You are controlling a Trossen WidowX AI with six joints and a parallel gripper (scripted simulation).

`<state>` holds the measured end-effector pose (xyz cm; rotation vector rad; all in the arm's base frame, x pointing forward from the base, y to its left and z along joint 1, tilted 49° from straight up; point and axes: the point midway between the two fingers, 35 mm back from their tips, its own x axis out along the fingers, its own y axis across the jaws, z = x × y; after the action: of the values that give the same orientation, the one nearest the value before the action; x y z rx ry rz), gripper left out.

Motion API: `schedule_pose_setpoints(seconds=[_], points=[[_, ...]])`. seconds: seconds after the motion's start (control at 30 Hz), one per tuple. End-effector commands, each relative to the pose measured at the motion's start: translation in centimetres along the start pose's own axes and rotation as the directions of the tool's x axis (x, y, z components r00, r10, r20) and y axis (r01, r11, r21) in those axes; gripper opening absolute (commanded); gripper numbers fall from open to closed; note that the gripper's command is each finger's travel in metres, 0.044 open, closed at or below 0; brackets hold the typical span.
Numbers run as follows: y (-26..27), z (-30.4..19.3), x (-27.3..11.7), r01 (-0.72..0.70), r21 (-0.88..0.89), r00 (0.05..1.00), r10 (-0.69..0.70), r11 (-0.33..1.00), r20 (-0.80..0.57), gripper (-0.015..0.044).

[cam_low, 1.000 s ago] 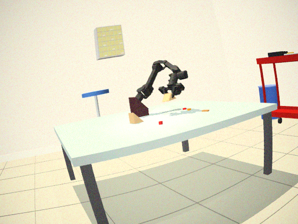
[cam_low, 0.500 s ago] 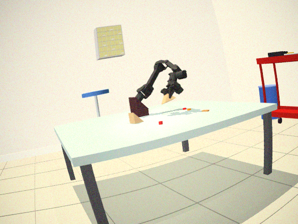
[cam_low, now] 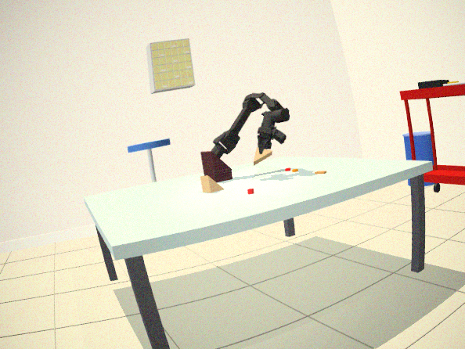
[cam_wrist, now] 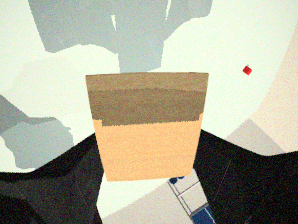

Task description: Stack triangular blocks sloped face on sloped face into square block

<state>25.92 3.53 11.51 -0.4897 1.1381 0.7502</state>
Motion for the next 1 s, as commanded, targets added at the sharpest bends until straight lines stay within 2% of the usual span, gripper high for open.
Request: schedule_pose_setpoints(seconds=[0.0, 0.47, 0.97], points=[[-0.11, -0.01, -0.03, -0.037, 0.154, 0.999, 0.036, 0.987, 0.011, 0.0000], [-0.17, -0.18, 0.11, -0.147, 0.568, 0.988, 0.143, 0.810, 0.050, 0.0000], [-0.42, -0.22, 0.03, -0.212, 0.880, 0.963, 0.245, 0.424, 0.114, 0.0000]])
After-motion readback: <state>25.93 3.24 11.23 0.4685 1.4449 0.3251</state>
